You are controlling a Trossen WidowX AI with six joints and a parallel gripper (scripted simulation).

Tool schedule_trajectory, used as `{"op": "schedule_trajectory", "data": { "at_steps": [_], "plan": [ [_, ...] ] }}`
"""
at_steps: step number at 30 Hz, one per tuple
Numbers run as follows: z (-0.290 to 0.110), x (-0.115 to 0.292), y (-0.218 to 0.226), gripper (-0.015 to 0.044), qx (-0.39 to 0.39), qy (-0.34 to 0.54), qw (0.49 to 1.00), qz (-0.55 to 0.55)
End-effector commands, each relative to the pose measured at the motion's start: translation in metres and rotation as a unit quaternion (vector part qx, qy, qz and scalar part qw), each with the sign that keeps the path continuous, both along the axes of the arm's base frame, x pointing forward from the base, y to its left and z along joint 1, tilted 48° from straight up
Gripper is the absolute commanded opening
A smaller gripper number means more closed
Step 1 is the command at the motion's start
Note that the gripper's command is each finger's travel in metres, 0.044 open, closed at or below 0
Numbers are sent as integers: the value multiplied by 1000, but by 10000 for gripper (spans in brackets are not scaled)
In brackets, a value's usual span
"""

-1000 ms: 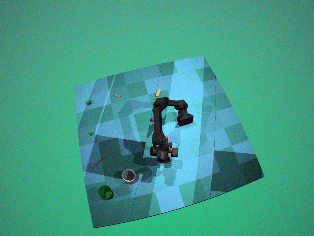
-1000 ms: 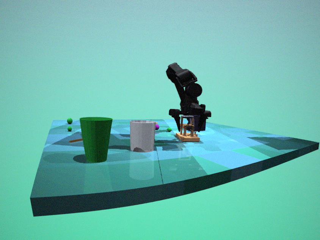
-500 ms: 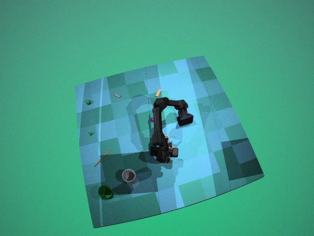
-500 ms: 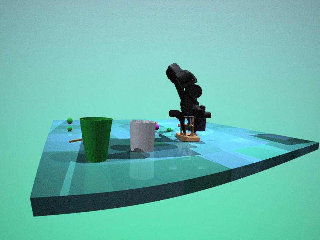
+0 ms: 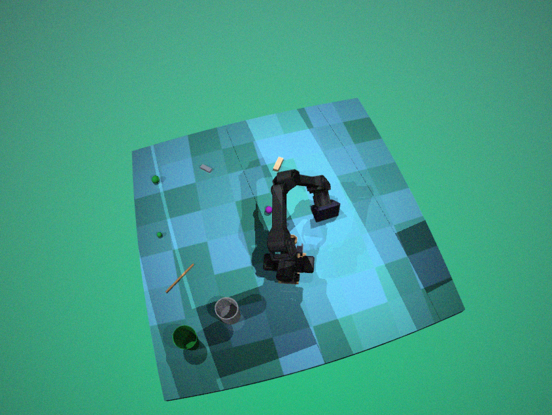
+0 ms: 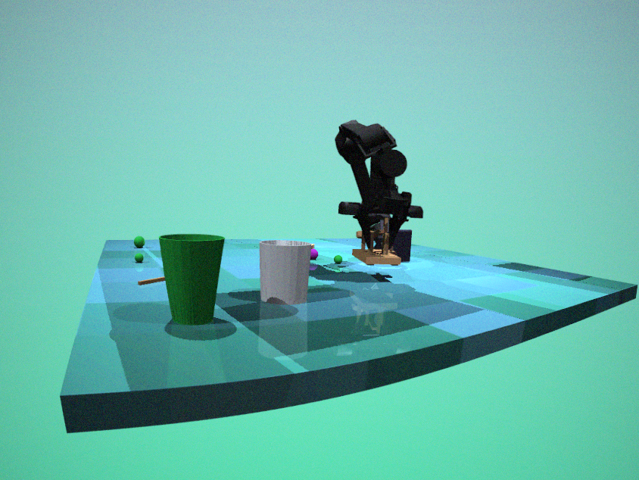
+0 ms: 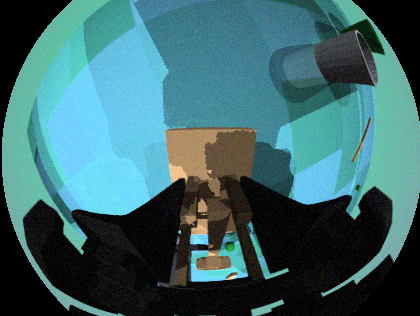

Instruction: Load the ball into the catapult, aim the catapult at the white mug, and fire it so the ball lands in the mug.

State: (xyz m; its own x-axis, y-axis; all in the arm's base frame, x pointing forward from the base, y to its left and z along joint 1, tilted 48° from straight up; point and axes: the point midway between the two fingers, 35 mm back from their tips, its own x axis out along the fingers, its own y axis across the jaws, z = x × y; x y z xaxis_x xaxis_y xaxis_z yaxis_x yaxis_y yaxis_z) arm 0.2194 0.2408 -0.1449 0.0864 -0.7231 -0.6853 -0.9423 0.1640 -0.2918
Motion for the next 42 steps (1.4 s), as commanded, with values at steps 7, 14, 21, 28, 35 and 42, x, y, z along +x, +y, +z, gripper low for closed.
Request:
{"op": "schedule_trajectory", "data": {
  "at_steps": [7, 14, 21, 28, 35, 42],
  "plan": [
    [6, 1, 6, 0, 15, -93, 992, -87],
    [7, 4, 4, 0, 25, -179, 969, -168],
    [10, 11, 1, 0, 35, -262, 932, -247],
    [16, 18, -4, 0, 38, -291, 916, -274],
    [12, 19, -8, 0, 38, -291, 916, -274],
    [4, 21, -16, 0, 38, -291, 916, -274]
  ]
}}
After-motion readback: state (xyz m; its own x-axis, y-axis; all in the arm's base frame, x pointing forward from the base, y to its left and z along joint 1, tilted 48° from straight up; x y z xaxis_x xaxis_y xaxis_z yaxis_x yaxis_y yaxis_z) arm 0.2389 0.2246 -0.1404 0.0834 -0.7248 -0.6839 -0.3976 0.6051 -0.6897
